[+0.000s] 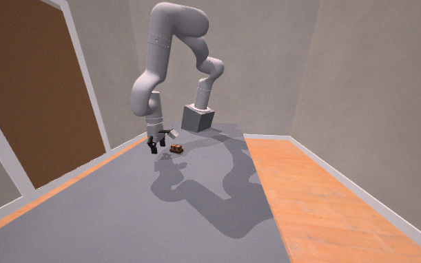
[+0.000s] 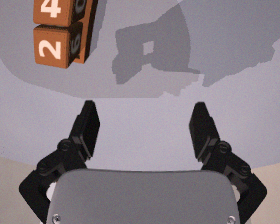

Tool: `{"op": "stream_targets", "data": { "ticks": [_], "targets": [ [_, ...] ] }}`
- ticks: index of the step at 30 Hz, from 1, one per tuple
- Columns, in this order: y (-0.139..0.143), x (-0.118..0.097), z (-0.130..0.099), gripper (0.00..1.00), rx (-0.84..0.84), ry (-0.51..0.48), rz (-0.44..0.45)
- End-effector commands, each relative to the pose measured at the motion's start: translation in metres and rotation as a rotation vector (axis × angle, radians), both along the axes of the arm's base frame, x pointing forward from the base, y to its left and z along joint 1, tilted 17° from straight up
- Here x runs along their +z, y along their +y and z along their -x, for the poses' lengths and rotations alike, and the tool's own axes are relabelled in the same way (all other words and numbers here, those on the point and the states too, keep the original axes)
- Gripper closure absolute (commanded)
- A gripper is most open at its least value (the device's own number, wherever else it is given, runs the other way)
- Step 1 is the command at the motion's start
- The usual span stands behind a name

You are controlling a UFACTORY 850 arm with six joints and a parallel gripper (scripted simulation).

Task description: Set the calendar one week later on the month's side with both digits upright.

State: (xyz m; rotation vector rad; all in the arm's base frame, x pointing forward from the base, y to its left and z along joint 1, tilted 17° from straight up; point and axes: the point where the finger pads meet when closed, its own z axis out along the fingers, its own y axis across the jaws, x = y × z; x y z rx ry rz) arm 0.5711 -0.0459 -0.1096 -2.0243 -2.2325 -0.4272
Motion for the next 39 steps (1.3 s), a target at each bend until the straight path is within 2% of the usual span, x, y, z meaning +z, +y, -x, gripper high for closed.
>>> {"op": "stream_targets", "data": {
  "ticks": [1,10,16,34,39],
  "targets": [
    [-0.004,0.013,0.0,0.0,0.0,-0.001,0.0],
    [-0.004,0.018,0.001,0.0,0.0,-0.001,0.0],
    [0.014,0.023,0.007,0.0,0.0,-0.001,0.0],
    [0.041,0.03,0.016,0.0,0.0,-0.001,0.0],
    [0.056,0.034,0.021,0.0,0.0,-0.001,0.0]
  ]
}}
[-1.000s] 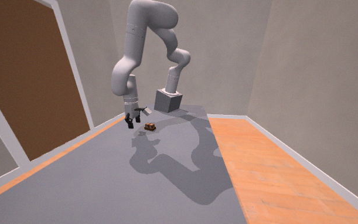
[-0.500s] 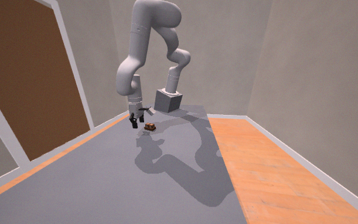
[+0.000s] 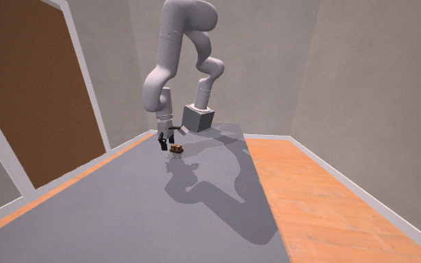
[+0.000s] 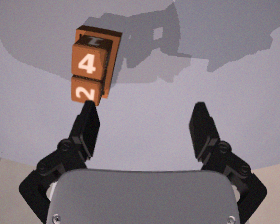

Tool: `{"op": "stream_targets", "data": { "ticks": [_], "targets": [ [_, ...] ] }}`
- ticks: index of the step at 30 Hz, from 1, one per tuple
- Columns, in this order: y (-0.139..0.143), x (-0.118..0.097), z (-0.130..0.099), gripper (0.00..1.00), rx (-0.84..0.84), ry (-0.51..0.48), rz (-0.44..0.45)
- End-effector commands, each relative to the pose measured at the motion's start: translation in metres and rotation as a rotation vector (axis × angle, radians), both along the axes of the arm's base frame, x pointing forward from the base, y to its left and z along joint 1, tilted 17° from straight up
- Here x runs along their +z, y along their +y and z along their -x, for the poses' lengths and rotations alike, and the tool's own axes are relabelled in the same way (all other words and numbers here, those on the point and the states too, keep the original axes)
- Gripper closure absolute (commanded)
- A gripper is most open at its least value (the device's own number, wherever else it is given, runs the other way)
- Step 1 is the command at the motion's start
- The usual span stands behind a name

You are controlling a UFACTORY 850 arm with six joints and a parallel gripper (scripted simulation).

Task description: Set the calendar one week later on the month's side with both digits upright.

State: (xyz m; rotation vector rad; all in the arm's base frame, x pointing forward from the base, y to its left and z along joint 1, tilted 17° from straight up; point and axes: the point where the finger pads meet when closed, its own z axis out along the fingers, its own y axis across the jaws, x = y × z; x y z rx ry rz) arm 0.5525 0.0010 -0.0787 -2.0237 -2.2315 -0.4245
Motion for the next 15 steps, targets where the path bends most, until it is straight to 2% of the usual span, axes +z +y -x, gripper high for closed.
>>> {"op": "stream_targets", "data": {
  "ticks": [1,8,15],
  "targets": [
    [0.012,0.004,0.003,0.0,0.0,-0.003,0.0],
    [0.016,0.005,0.004,0.0,0.0,-0.003,0.0],
    [0.037,0.01,0.011,0.0,0.0,-0.003,0.0]
  ]
}}
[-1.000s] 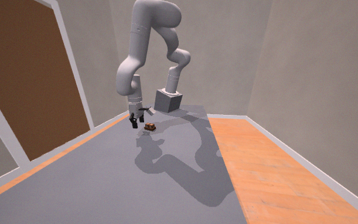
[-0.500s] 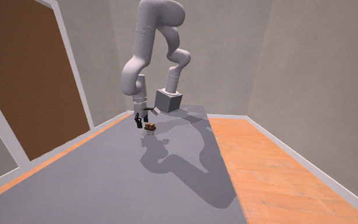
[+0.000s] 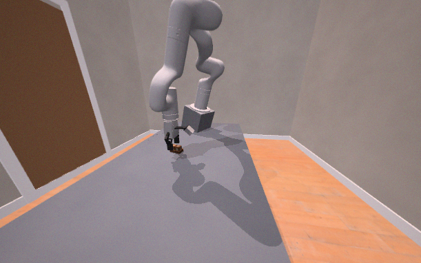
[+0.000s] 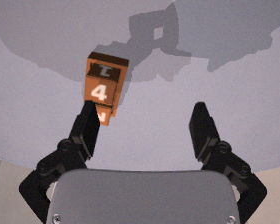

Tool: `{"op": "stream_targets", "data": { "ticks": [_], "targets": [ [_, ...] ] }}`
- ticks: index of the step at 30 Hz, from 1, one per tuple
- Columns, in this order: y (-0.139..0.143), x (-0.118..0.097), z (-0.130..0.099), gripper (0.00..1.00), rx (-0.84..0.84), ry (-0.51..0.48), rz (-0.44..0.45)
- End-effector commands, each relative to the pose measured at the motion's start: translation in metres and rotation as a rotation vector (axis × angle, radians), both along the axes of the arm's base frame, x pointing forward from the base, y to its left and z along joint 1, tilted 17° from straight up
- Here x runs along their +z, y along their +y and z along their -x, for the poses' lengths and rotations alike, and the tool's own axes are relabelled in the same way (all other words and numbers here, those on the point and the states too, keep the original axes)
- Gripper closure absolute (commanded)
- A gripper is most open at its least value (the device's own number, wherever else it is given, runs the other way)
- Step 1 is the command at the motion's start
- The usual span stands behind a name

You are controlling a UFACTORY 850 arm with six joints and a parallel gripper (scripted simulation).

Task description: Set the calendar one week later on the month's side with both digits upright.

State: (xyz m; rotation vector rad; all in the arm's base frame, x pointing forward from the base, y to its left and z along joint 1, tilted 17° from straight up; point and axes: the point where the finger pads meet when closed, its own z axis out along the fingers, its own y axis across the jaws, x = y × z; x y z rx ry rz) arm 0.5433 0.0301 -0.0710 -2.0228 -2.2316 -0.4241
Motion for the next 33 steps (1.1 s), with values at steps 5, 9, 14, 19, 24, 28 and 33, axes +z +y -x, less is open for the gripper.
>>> {"op": "stream_targets", "data": {
  "ticks": [5,9,14,19,24,28,33],
  "targets": [
    [0.011,0.004,0.003,0.0,-0.001,-0.004,0.0],
    [0.018,0.005,0.005,0.0,-0.001,-0.004,0.0],
    [0.031,0.009,0.009,0.0,-0.001,-0.004,0.0],
    [0.031,0.009,0.009,0.0,-0.001,-0.004,0.0],
    [0.031,0.009,0.009,0.0,-0.001,-0.004,0.0],
    [0.031,0.009,0.009,0.0,-0.001,-0.004,0.0],
    [0.031,0.009,0.009,0.0,-0.001,-0.004,0.0]
  ]
}}
